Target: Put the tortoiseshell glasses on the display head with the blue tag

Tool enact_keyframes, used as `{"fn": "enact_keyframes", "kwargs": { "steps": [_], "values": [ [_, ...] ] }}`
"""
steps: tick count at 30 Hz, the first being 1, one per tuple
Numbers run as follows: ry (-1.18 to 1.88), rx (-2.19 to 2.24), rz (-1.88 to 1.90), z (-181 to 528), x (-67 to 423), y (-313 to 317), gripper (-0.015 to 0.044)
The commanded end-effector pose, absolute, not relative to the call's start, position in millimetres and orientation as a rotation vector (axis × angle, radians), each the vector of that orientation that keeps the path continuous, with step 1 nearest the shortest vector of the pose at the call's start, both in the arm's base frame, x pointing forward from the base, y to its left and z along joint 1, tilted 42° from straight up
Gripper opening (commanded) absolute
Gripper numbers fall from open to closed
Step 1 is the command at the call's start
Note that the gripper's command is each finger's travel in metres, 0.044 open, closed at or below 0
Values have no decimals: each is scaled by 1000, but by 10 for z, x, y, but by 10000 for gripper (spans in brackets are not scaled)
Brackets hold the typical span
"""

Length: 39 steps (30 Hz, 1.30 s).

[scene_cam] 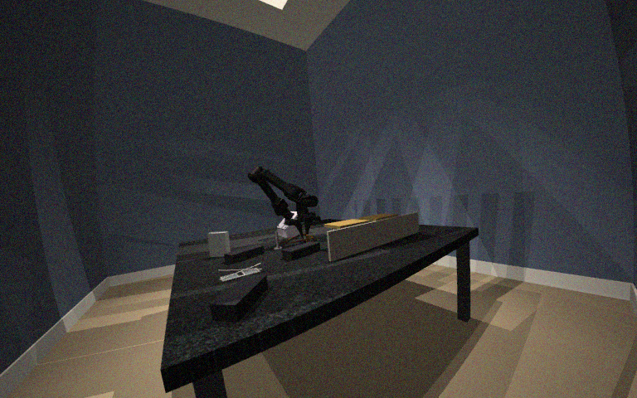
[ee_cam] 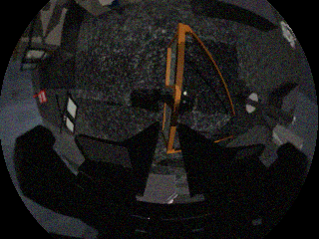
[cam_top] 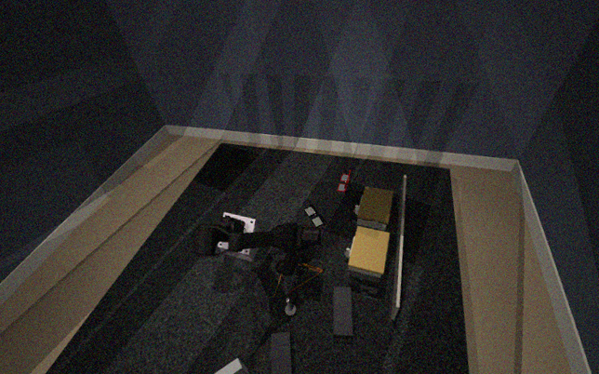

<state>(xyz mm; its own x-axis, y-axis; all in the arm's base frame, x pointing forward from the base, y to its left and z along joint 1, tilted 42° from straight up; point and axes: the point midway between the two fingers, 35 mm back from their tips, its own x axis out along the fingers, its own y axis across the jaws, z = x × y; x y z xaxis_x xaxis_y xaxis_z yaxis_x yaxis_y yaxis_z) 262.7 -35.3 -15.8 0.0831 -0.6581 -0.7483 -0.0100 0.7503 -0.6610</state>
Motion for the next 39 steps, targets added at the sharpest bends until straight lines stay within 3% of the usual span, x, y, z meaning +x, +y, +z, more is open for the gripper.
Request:
{"fn": "enact_keyframes", "kwargs": {
  "steps": [1, 18, 19, 33, 39],
  "values": [
    [1426, -600, -529, -213, 2617, -404, 120],
    [1426, -601, -531, -219, 2618, -482, 120],
    [1429, -595, -529, -239, 2614, -459, 94],
    [1429, -595, -529, -239, 2614, -459, 0],
    [1429, -595, -527, -202, 2621, -417, 0]
  ]
}}
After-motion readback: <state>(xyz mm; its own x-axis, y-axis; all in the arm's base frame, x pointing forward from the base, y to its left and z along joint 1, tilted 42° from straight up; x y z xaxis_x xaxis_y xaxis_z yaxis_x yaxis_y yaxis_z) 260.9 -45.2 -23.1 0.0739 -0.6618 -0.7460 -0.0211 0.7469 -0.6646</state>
